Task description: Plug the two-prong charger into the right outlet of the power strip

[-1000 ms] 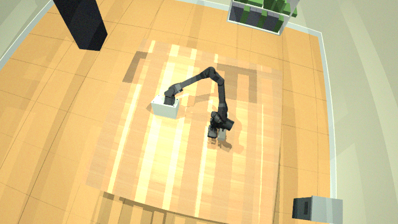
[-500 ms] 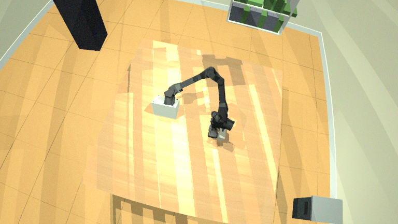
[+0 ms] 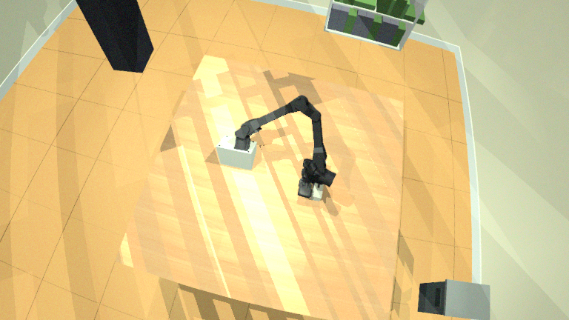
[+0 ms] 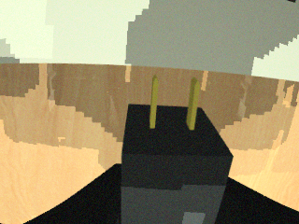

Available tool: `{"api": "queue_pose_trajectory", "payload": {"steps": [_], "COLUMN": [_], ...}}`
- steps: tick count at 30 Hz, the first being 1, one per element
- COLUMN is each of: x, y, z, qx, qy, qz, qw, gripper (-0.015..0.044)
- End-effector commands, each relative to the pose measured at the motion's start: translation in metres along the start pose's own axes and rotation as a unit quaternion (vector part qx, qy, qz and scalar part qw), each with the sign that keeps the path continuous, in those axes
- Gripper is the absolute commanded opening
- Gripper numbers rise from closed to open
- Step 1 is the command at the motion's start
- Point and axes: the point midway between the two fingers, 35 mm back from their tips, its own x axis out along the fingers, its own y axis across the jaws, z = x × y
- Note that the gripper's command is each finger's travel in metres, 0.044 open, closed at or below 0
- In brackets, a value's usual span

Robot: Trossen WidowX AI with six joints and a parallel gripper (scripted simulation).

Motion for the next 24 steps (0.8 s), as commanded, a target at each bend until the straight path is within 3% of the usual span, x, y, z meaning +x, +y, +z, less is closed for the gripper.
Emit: {"api": "queue_pose_trajectory", "payload": {"steps": [1,24], "x": [-0.0004,-0.0008], "y": [0.0009,0.0009], "z": [0.0016,0.006], "qx": [0.003,0.003], "qy": [0.0,-0.001], "qz": [0.003,0.003], "qw": [1.0,1.0], "gripper": [0.0,0.0]}}
